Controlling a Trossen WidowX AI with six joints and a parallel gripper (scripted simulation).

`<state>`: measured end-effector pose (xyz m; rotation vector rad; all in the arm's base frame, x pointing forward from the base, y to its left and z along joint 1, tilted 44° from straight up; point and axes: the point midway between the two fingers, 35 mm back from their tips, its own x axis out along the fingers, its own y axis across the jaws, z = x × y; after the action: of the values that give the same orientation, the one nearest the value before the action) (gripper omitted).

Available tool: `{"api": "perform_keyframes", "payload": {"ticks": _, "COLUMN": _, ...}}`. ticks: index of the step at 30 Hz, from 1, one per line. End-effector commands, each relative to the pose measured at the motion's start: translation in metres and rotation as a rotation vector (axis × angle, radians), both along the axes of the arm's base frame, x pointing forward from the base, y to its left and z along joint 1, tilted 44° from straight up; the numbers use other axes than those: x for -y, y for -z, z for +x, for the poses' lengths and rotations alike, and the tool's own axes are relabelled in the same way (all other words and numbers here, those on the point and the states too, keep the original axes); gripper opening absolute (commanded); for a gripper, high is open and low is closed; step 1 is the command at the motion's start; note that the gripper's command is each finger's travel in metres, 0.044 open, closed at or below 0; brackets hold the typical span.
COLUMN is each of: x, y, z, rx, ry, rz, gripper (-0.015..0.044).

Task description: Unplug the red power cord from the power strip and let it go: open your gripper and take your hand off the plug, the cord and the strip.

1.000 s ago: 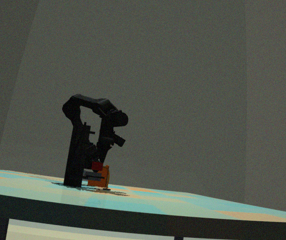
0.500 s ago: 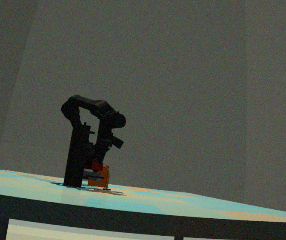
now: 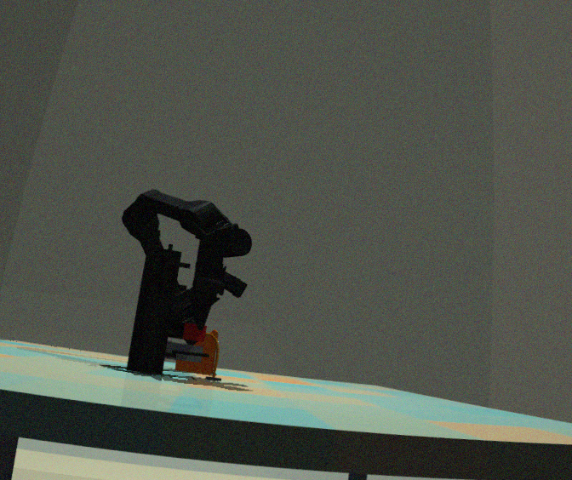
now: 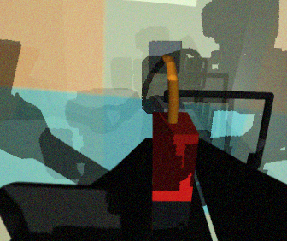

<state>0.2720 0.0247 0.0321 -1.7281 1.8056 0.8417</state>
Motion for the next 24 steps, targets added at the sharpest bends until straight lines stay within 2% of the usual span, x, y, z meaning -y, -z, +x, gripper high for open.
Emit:
{"api": "perform_keyframes", "payload": {"ticks": 1, "x": -0.001, "y": 0.001, "z": 0.000, "rx": 0.000, "ry": 0.000, "rz": 0.001, "gripper": 0.0000}}
{"api": "perform_keyframes", "payload": {"ticks": 24, "x": -0.030, "y": 0.024, "z": 0.000, "rx": -0.001, "ry": -0.005, "rz": 0.004, "gripper": 0.0000}}
